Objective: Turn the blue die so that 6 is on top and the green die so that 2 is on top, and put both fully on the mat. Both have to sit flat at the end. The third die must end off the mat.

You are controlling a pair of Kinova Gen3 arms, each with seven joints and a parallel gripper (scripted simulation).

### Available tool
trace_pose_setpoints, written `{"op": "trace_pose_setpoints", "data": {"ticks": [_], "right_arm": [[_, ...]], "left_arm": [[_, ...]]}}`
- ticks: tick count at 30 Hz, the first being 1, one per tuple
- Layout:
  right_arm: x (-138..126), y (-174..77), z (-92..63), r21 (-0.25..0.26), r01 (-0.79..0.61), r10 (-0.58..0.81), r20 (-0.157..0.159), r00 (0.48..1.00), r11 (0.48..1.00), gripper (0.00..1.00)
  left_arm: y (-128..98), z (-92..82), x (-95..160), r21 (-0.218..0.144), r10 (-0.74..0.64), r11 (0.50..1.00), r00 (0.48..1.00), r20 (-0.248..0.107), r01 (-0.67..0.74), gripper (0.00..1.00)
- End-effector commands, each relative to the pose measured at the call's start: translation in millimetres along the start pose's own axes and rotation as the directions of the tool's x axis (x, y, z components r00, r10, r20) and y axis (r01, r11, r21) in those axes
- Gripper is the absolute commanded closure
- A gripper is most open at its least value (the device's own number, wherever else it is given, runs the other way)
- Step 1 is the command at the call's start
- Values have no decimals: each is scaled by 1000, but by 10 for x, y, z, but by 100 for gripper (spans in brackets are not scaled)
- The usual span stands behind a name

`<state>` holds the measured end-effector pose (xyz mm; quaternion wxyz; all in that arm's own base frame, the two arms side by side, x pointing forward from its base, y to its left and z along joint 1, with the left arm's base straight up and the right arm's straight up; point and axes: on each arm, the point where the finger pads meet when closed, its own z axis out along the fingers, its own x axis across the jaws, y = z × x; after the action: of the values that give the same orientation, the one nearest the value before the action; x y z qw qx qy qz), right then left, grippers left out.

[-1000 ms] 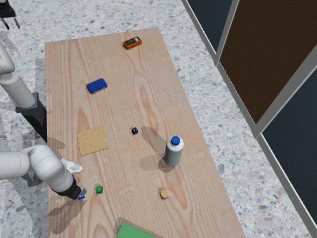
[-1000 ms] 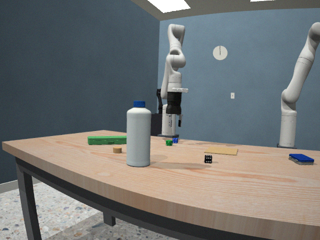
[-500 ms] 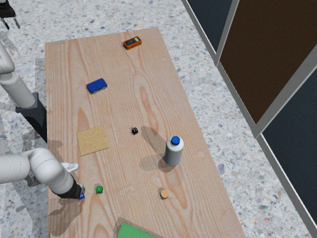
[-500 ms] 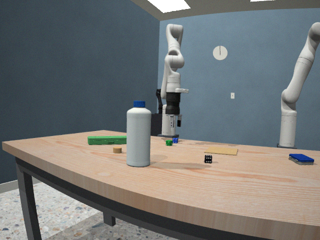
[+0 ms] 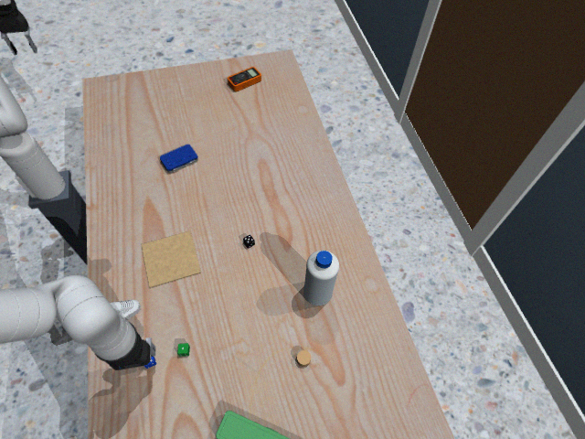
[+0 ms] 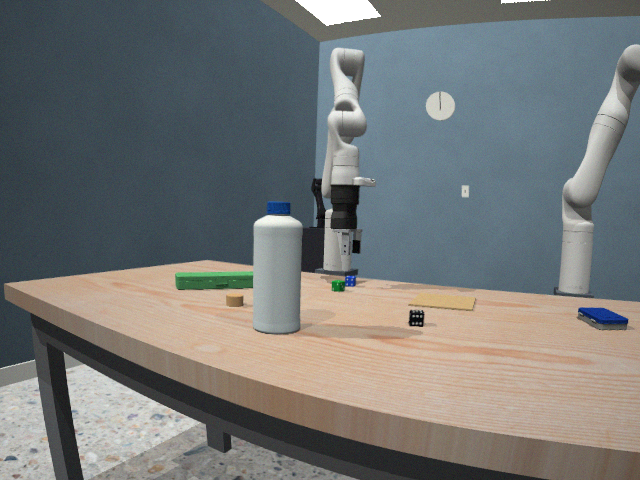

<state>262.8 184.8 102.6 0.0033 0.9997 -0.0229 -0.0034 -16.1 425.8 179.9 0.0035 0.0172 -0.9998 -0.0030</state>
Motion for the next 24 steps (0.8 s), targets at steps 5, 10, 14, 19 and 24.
{"op": "trace_pose_setpoints", "data": {"ticks": [5,10,14,19,24], "right_arm": [[7,22,-3,5,49,-49,-6,999,999,0],[1,24,-3,6,74,-74,-7,997,997,0],[-1,25,-2,6,84,-84,-7,996,996,0],[-2,25,-2,6,88,-88,-7,996,996,0],[-2,26,-2,6,88,-88,-7,996,996,0]], "left_arm": [[-11,-5,-23,6,2,1000,1000,7,-2,0],[-11,-5,-23,6,2,1000,1000,7,-2,0],[-11,-5,-23,6,2,1000,1000,7,-2,0],[-11,-5,-23,6,2,1000,1000,7,-2,0],[-11,-5,-23,6,2,1000,1000,7,-2,0]]}}
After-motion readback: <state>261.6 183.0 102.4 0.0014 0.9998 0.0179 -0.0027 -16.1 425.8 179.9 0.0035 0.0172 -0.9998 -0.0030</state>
